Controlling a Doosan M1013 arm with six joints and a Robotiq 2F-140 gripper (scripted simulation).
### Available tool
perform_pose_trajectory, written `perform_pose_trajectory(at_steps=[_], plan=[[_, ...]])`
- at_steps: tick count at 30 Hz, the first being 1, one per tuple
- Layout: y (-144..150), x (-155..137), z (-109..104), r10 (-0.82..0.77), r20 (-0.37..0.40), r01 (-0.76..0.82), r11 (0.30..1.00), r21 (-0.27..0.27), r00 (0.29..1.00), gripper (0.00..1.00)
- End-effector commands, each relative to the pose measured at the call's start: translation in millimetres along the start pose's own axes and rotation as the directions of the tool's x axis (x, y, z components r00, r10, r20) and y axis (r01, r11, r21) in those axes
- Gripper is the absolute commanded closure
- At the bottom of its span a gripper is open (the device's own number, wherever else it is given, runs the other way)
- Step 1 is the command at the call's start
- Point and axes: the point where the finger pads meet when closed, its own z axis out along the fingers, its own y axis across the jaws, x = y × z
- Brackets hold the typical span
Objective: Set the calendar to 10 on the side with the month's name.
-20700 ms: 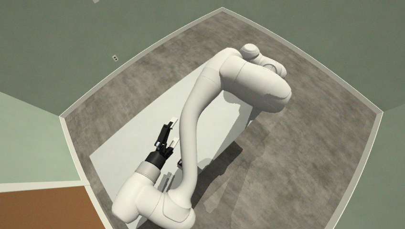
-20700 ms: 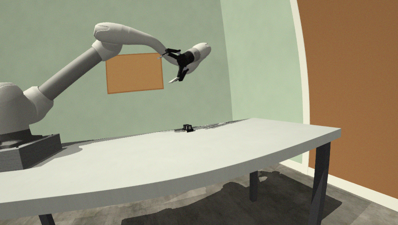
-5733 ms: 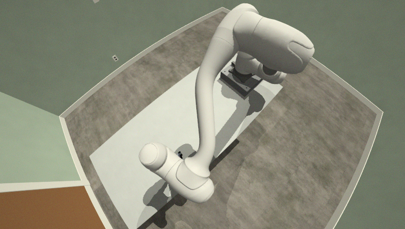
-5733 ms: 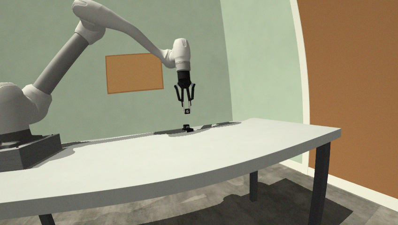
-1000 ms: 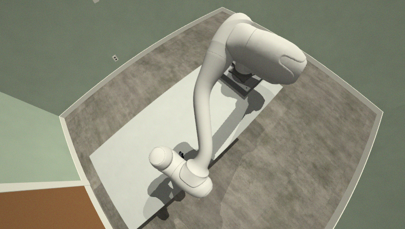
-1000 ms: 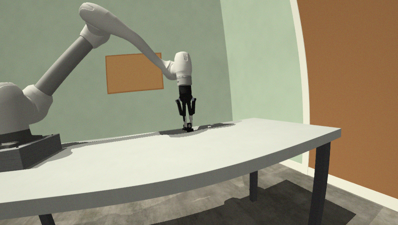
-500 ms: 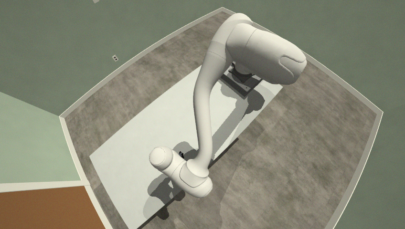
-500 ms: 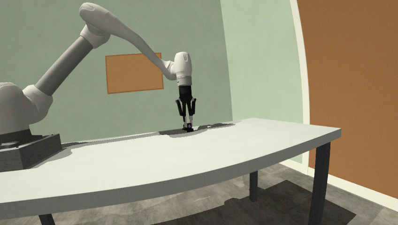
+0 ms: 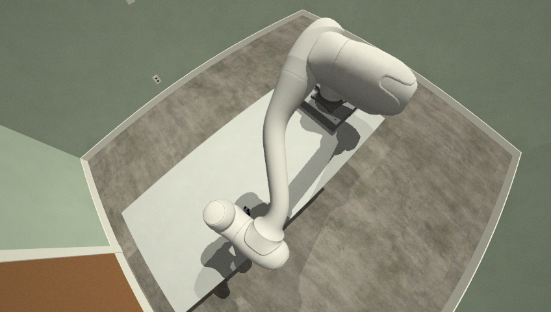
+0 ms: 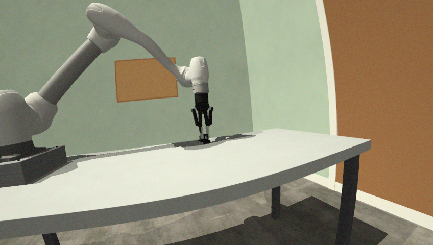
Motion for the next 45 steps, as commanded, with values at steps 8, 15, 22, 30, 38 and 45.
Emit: perform_pose_trajectory(at_steps=[8,15,22,30,38,45], plan=[[0.0,0.0,0.7,0.000,0.000,0.000,1.000,0.000,1.000,0.76],[0.0,0.0,3.3,0.000,0.000,0.000,1.000,0.000,1.000,0.76],[0.0,0.0,6.7,0.000,0.000,0.000,1.000,0.000,1.000,0.76],[0.0,0.0,8.8,0.000,0.000,0.000,1.000,0.000,1.000,0.76],[0.0,0.0,9.7,0.000,0.000,0.000,1.000,0.000,1.000,0.76],[0.0,0.0,9.7,0.000,0.000,0.000,1.000,0.000,1.000,0.76]])
